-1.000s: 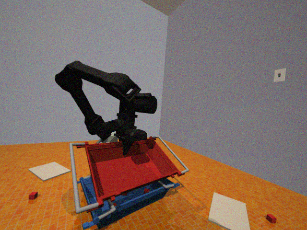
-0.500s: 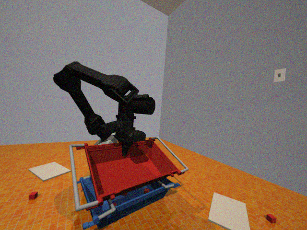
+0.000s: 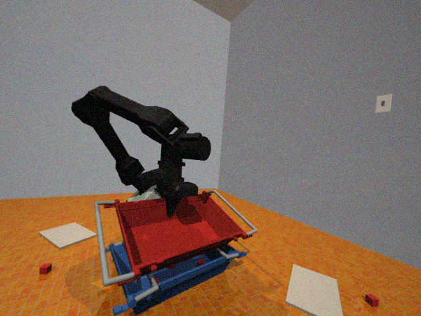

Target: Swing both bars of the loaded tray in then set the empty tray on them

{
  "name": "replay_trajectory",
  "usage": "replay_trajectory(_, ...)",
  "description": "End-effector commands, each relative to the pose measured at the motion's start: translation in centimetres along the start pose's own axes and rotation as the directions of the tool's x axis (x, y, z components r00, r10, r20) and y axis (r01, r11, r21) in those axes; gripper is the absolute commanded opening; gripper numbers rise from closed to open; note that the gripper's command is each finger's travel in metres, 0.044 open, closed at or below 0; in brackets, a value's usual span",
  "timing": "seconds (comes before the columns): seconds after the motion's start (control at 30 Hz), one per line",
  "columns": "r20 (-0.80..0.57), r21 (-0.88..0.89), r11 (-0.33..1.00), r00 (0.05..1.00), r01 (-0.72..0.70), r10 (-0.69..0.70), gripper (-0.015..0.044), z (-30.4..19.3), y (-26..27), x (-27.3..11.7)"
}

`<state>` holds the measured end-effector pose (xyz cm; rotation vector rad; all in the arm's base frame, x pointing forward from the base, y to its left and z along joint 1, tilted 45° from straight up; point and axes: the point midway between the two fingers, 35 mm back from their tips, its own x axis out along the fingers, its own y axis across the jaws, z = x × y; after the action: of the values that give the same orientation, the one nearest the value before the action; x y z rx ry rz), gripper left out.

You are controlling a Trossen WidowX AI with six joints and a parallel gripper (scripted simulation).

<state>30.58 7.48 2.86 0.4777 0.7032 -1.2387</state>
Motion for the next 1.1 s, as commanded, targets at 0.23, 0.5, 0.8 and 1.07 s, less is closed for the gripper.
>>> replay_trajectory(0.23, 0.0, 0.0, 1.0, 1.0, 0.011, -0.011, 0.0, 0.2, -0.7, 1.1)
replay_trajectory(0.5, 0.001, 0.0, 1.0, 1.0, 0.011, -0.011, 0.0, 0.2, -0.7, 1.1)
replay_trajectory(0.8, 0.001, 0.0, 1.0, 1.0, 0.011, -0.011, 0.0, 0.2, -0.8, 1.4)
replay_trajectory(1.07, 0.001, 0.0, 1.0, 1.0, 0.012, -0.012, 0.0, 0.2, -1.1, 1.9)
